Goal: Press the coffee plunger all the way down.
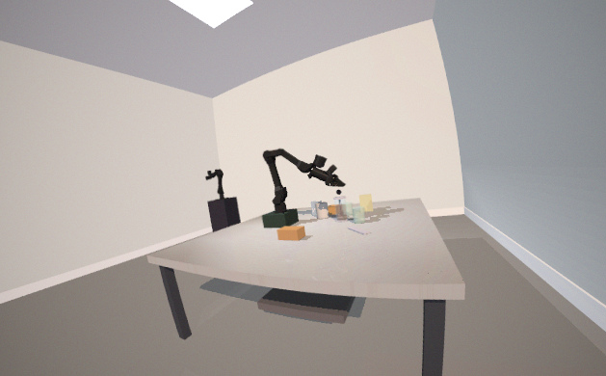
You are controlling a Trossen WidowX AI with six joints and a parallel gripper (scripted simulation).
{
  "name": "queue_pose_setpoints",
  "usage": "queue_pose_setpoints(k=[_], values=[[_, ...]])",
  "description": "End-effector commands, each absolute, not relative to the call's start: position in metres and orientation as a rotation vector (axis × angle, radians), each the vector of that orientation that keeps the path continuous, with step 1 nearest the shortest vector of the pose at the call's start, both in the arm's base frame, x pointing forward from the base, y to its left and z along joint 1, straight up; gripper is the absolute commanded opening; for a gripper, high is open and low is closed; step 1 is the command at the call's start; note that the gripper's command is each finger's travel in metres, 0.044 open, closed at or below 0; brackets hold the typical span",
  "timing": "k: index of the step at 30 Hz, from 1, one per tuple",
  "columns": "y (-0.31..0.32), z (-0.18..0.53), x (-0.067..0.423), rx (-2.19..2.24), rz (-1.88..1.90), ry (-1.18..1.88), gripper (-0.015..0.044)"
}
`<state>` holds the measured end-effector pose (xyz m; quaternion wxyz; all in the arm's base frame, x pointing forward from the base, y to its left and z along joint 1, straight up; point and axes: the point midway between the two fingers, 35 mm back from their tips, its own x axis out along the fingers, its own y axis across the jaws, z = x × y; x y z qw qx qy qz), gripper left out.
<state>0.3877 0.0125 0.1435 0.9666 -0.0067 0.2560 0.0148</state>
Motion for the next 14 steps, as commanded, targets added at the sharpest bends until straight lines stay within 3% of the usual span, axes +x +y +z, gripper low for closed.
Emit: queue_pose_setpoints(k=[1,14], values=[[0.010,0.182,0.364,-0.008,0.026,0.501,0.0440],[0.009,0.188,0.354,-0.007,0.025,0.503,0.0440]])
